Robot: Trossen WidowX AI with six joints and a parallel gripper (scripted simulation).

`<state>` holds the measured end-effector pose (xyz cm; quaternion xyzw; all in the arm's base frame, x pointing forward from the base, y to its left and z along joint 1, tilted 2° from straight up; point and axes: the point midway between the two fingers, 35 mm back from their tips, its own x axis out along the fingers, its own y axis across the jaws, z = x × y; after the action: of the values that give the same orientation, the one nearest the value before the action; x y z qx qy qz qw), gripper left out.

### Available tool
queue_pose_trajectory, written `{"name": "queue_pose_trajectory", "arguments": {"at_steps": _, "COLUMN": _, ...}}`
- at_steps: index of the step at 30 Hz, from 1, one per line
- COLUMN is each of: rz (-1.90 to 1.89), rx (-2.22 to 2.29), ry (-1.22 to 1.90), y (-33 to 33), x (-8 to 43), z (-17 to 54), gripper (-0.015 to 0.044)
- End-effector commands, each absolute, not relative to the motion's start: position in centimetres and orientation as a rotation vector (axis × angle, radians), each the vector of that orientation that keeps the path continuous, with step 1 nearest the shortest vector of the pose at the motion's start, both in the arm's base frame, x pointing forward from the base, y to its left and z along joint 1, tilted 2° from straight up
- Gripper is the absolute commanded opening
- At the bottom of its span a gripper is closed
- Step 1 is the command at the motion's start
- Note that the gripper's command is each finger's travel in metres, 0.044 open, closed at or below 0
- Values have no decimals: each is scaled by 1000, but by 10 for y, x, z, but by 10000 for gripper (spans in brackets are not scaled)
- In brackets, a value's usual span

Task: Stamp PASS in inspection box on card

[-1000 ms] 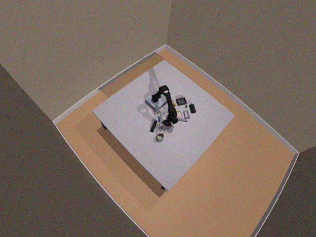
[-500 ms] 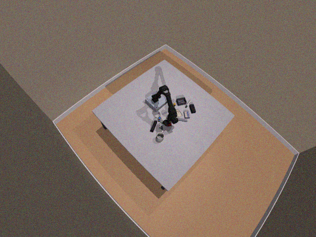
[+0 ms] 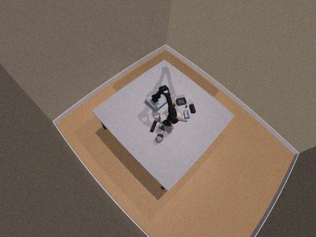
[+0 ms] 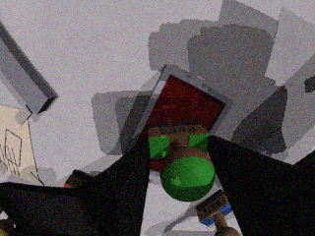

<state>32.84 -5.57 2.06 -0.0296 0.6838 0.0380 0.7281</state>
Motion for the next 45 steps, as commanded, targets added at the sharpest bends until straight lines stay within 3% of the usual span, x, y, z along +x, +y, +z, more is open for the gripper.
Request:
{"name": "queue_pose_trajectory", "arguments": {"at_steps": 1, "rz": 84, "rx": -64, "ry": 1509, "y": -56, "x": 329, "z": 19, "gripper": 0}}
{"name": "queue_pose_trajectory", "arguments": {"at_steps": 45, "rz": 83, "rx": -64, "ry": 1509, "y": -57, "x": 327, "z": 61, "gripper": 0}}
